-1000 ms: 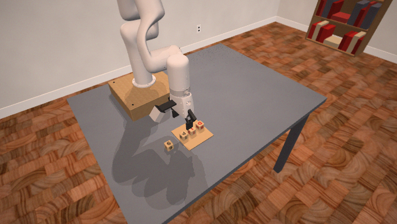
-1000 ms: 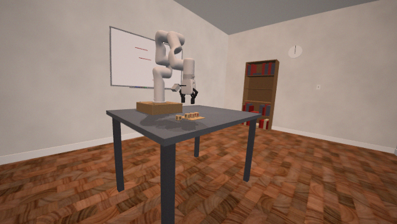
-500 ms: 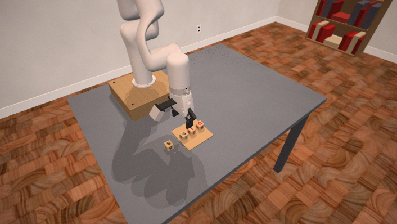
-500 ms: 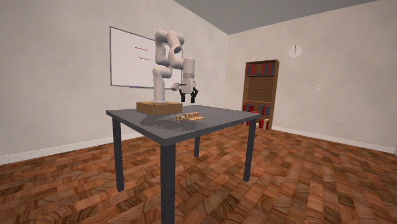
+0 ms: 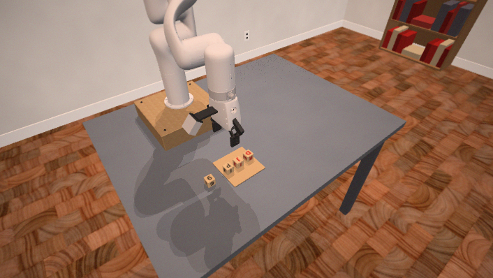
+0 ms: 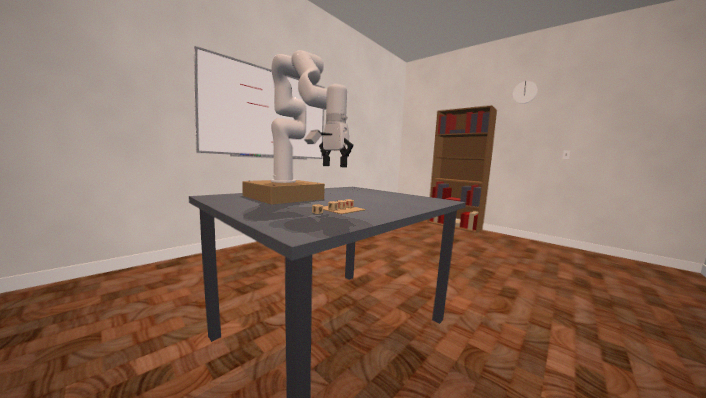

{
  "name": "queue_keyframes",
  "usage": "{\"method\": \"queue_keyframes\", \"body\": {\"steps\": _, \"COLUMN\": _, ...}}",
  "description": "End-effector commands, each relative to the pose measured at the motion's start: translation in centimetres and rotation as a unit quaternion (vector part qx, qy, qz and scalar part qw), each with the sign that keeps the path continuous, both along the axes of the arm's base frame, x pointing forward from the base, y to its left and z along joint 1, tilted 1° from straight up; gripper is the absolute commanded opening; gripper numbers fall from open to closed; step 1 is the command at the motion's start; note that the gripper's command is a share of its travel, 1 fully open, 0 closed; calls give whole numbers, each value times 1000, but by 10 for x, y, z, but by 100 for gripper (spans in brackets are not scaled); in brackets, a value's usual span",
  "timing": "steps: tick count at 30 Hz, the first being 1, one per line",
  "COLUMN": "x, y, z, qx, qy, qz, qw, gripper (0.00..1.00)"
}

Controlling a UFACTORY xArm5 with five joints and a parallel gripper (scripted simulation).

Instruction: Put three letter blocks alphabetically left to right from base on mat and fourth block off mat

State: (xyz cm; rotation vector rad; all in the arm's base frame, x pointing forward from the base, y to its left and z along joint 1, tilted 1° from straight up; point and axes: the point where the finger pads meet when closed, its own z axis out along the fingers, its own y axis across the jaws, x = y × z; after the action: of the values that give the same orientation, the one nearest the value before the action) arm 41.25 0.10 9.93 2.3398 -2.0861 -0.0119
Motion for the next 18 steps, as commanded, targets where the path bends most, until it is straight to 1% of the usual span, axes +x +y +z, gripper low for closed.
{"method": "queue_keyframes", "body": {"steps": 1, "x": 0, "y": 0, "z": 12, "qx": 0, "qy": 0, "qz": 0, "qw": 1000, "gripper": 100}}
{"method": "queue_keyframes", "body": {"steps": 6, "x": 0, "y": 0, "z": 19, "qx": 0, "qy": 0, "qz": 0, "qw": 1000, "gripper": 100}}
{"method": "queue_keyframes", "body": {"steps": 18, "x": 0, "y": 0, "z": 19, "qx": 0, "qy": 0, "qz": 0, "qw": 1000, "gripper": 100}}
